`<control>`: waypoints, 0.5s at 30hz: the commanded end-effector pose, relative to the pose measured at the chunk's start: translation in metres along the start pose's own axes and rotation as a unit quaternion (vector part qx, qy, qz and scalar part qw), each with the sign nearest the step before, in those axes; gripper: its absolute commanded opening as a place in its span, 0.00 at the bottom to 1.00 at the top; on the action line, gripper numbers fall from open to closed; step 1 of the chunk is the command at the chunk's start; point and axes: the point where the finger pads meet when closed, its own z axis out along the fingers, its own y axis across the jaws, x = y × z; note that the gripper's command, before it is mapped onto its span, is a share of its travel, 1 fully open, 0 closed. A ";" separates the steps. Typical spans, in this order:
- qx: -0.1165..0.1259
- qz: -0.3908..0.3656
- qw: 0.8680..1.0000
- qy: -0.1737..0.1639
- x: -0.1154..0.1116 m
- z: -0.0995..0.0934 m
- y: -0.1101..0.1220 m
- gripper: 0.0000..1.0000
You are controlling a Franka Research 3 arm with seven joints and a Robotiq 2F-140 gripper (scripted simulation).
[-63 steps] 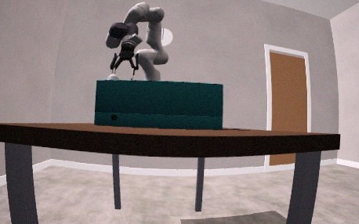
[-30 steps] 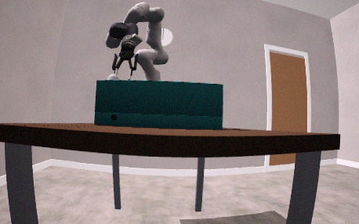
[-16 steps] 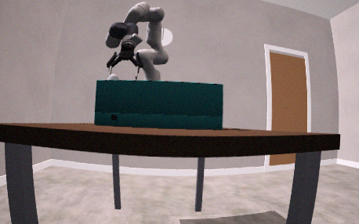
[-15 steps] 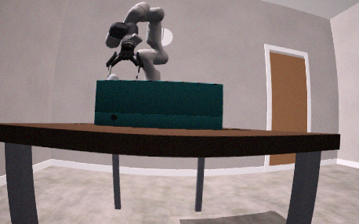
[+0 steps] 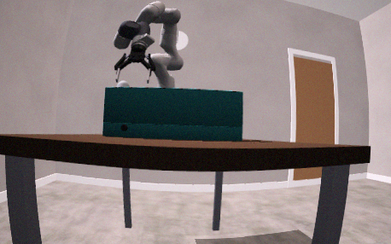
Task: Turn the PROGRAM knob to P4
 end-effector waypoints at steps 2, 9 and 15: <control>0.006 0.011 1.000 -0.002 0.007 -0.001 -0.003 1.00; 0.006 0.011 1.000 -0.002 0.012 -0.002 -0.002 1.00; 0.006 0.011 1.000 -0.002 0.013 -0.002 -0.002 1.00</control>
